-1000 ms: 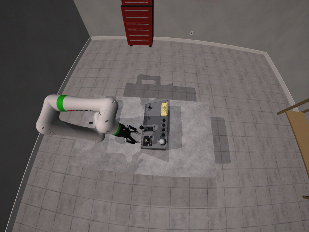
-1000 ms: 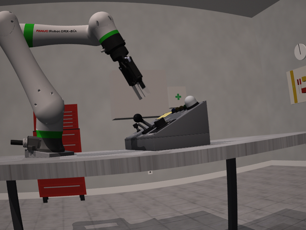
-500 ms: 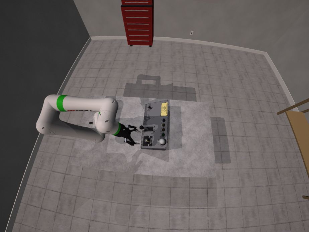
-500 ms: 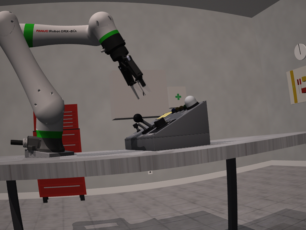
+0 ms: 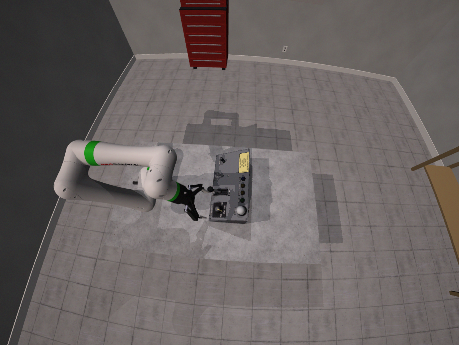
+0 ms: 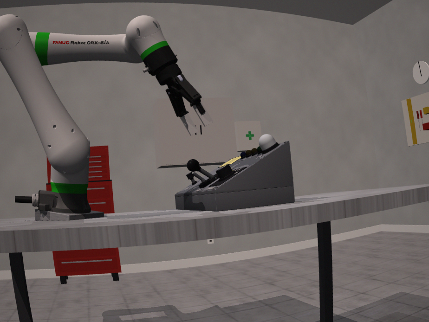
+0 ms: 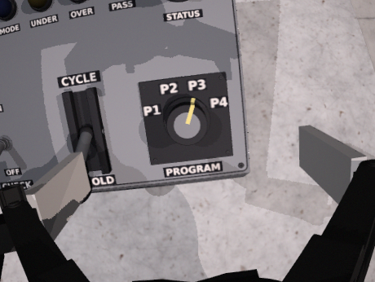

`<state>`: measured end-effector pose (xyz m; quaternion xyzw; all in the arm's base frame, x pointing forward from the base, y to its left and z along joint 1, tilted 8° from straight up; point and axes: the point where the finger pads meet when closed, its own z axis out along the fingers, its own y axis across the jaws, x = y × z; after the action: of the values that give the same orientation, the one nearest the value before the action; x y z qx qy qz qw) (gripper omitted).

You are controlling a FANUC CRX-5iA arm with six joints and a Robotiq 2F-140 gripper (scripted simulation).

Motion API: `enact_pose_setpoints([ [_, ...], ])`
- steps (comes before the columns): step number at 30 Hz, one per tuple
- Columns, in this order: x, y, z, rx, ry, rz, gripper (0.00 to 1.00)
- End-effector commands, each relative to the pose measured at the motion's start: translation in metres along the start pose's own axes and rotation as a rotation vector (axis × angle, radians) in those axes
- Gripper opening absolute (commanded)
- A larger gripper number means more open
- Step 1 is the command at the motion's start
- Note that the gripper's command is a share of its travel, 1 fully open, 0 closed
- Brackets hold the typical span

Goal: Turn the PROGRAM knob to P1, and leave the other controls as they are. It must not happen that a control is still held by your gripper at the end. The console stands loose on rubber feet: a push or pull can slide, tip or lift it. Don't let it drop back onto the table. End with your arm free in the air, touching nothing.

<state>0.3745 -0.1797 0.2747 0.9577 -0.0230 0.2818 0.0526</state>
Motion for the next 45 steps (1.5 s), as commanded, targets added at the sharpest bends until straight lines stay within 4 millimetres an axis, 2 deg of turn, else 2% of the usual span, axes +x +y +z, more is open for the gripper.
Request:
enact_pose_setpoints([
  [1,0.0006,0.0001,-0.0001,0.000,0.000,0.000,1.00],
  [16,0.0096,0.0028,0.0001,0.000,0.000,0.000,1.00],
  [45,0.0099,0.0029,0.0001,0.000,0.000,0.000,1.00],
])
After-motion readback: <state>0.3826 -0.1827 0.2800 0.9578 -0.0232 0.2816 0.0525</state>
